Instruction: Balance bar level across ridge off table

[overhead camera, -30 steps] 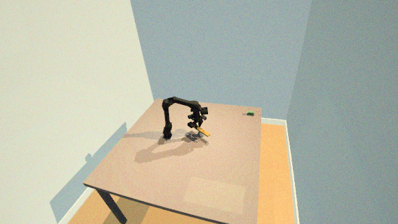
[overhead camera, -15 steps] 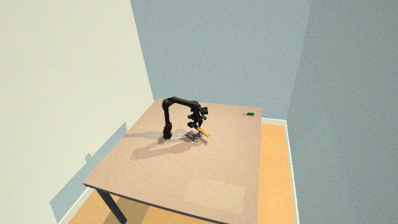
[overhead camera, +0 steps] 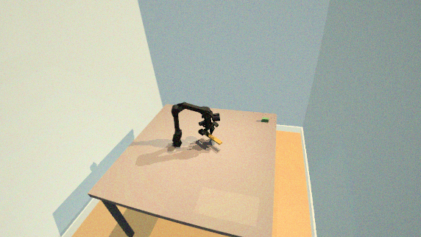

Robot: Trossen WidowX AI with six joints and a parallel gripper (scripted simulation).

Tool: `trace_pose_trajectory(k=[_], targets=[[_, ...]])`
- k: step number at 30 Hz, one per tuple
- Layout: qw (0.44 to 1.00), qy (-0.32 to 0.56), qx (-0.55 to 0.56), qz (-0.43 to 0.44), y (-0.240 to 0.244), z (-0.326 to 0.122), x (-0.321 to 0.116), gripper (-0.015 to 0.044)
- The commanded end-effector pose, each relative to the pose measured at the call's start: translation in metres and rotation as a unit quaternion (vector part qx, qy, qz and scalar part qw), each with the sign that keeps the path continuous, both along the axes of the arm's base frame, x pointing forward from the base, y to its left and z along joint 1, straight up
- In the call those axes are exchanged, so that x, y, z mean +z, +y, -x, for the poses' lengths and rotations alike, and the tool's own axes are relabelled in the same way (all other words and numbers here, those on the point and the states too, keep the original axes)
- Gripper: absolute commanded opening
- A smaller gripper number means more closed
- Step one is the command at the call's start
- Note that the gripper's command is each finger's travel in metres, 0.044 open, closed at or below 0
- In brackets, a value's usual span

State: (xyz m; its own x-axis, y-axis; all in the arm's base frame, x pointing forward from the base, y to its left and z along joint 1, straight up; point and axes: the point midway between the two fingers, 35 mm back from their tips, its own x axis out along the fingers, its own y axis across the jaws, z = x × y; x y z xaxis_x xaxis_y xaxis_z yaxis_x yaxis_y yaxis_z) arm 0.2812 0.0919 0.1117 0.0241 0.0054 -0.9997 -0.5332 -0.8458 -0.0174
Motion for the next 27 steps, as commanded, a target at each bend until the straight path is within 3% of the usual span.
trace_pose_trajectory(k=[1, 13, 19, 27], targets=[[1.000, 0.000, 0.000, 0.000, 0.0000, 0.0000, 0.0000, 0.0000], [1.000, 0.000, 0.000, 0.000, 0.0000, 0.0000, 0.0000, 0.0000], [1.000, 0.000, 0.000, 0.000, 0.0000, 0.0000, 0.0000, 0.0157], [1.000, 0.000, 0.000, 0.000, 0.0000, 0.0000, 0.0000, 0.0167]])
